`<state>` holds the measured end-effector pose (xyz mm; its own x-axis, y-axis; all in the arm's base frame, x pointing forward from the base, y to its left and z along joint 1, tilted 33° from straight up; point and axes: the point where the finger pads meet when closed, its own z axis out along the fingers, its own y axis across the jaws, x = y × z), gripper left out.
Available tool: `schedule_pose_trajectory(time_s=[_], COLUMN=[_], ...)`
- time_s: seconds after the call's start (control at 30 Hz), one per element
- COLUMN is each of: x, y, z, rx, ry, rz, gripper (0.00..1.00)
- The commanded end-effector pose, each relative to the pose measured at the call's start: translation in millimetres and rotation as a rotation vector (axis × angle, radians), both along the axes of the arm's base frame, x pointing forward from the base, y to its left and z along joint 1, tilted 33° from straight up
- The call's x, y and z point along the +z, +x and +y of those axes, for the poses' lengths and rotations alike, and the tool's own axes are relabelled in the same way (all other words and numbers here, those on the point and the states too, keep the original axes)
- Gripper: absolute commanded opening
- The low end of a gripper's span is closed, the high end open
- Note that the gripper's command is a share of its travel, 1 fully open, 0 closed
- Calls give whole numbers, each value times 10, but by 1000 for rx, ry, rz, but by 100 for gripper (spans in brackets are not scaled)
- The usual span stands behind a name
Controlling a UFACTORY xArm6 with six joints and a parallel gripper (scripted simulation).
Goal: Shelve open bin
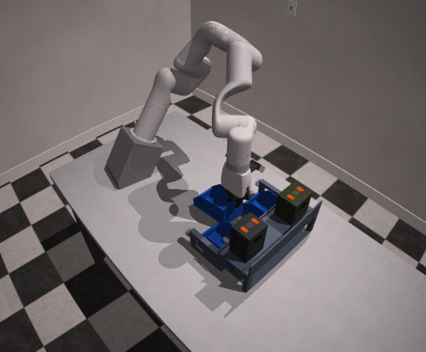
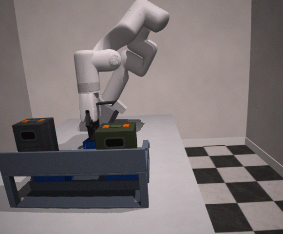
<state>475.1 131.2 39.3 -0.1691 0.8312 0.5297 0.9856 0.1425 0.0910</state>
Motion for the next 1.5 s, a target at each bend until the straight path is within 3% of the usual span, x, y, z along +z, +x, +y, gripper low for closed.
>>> schedule_pose_trajectory(time_s=[0.0, 0.1, 1.07, 1.23, 1.47], x=[164, 392, 386, 245, 245], y=[14, 15, 12, -468, -468], z=[-101, -246, -244, -253, -253], rx=[-1, -1, -1, -1, -1], ry=[0, 0, 0, 0, 0], rz=[-4, -4, -3, -4, -4], gripper=[33, 33, 33, 33, 33])
